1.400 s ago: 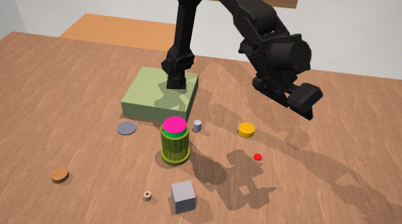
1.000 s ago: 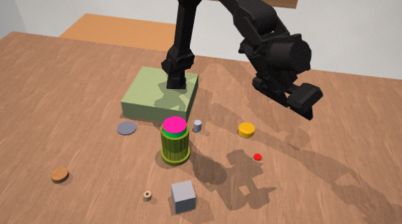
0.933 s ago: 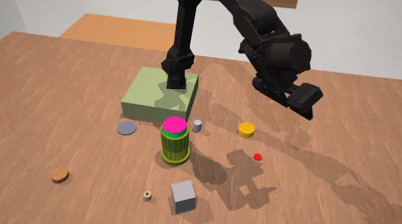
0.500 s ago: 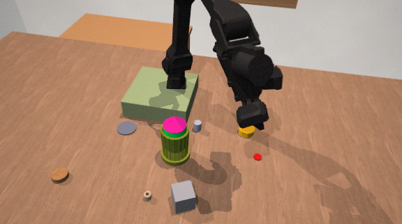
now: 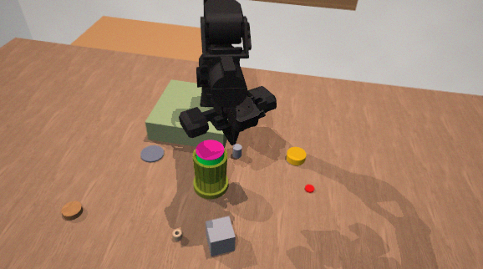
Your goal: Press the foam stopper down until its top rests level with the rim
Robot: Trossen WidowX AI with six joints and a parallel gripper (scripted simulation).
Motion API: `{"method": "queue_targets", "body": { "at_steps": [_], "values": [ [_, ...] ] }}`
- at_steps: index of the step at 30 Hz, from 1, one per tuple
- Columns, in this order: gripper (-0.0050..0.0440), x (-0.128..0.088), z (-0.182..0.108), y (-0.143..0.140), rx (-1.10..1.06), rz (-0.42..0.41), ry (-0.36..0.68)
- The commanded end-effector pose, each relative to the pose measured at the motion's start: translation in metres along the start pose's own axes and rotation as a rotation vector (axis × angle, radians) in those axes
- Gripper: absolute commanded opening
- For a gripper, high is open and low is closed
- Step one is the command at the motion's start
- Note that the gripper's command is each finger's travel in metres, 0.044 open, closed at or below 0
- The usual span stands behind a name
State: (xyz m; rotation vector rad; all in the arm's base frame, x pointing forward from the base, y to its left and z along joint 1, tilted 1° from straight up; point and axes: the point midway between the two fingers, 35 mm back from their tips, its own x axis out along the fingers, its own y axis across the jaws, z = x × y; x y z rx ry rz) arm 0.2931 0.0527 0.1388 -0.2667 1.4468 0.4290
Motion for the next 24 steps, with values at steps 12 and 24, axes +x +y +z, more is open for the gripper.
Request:
{"method": "queue_targets", "body": {
  "at_steps": [12, 24],
  "values": [
    [0.0, -0.009, -0.042, -0.029, 0.415, -0.093, 0.083],
    [0.0, 0.02, -0.046, -0.031, 0.415, -0.093, 0.084]
  ]
}}
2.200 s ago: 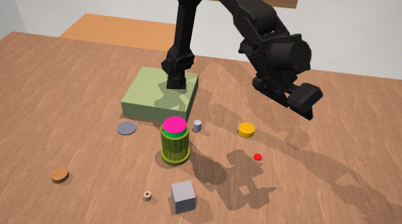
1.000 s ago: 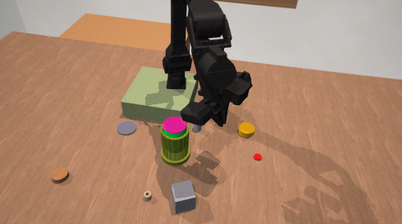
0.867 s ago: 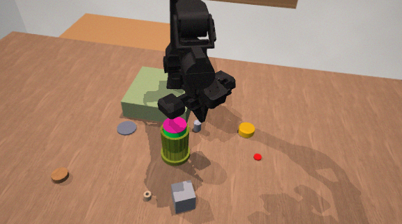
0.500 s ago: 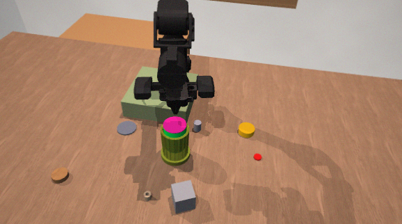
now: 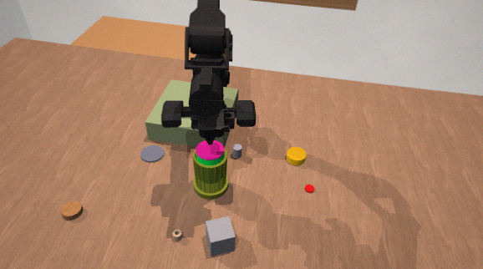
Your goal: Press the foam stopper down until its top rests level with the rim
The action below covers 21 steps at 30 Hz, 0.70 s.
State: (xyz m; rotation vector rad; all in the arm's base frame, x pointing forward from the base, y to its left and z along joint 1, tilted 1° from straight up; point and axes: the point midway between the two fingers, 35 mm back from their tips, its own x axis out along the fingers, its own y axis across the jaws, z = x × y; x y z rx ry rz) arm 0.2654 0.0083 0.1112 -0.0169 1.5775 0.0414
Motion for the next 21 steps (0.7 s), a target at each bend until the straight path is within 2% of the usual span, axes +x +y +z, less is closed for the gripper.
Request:
{"method": "queue_targets", "body": {
  "at_steps": [1, 11, 21],
  "values": [
    [0.0, 0.0, 0.001, 0.0, 0.002, -0.003, -0.016],
    [0.0, 0.013, 0.003, 0.0, 0.002, -0.003, -0.016],
    [0.0, 0.013, 0.003, -0.001, 0.002, -0.003, -0.016]
  ]
}}
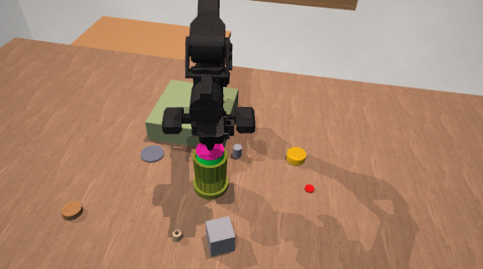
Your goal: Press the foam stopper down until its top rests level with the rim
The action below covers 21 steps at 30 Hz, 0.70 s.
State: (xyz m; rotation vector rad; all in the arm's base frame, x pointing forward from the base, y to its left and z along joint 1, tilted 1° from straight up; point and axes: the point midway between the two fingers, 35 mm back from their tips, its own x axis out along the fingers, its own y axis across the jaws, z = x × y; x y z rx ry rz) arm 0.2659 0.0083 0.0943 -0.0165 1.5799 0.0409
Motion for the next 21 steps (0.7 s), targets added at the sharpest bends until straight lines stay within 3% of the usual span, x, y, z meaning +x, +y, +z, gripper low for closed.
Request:
{"method": "queue_targets", "body": {
  "at_steps": [1, 21],
  "values": [
    [0.0, -0.004, 0.0022, -0.0003, 0.001, -0.003, -0.019],
    [0.0, -0.0019, 0.0009, -0.0003, 0.001, -0.003, -0.018]
  ]
}}
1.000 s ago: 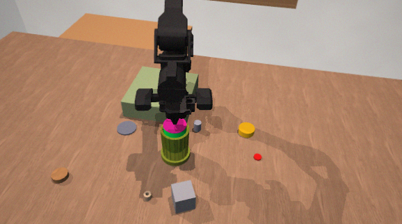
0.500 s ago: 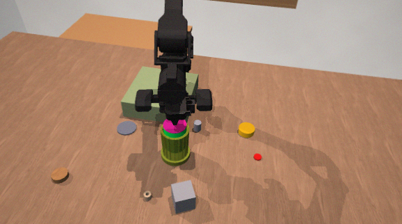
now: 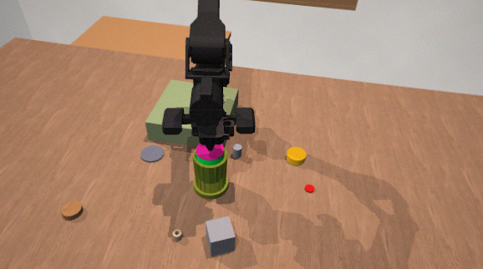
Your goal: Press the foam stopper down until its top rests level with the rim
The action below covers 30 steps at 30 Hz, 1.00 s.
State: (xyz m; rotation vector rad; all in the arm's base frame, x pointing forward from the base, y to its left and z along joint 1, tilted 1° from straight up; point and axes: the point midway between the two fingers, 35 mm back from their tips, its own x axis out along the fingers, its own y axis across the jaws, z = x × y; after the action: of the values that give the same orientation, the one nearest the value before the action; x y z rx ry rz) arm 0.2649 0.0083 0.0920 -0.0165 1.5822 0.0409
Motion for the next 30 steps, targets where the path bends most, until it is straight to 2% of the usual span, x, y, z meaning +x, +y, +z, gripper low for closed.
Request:
{"method": "queue_targets", "body": {
  "at_steps": [1, 30],
  "values": [
    [0.0, -0.0041, 0.0018, -0.0003, 0.001, -0.003, -0.02],
    [0.0, -0.0005, 0.0004, -0.0003, 0.001, -0.003, -0.02]
  ]
}}
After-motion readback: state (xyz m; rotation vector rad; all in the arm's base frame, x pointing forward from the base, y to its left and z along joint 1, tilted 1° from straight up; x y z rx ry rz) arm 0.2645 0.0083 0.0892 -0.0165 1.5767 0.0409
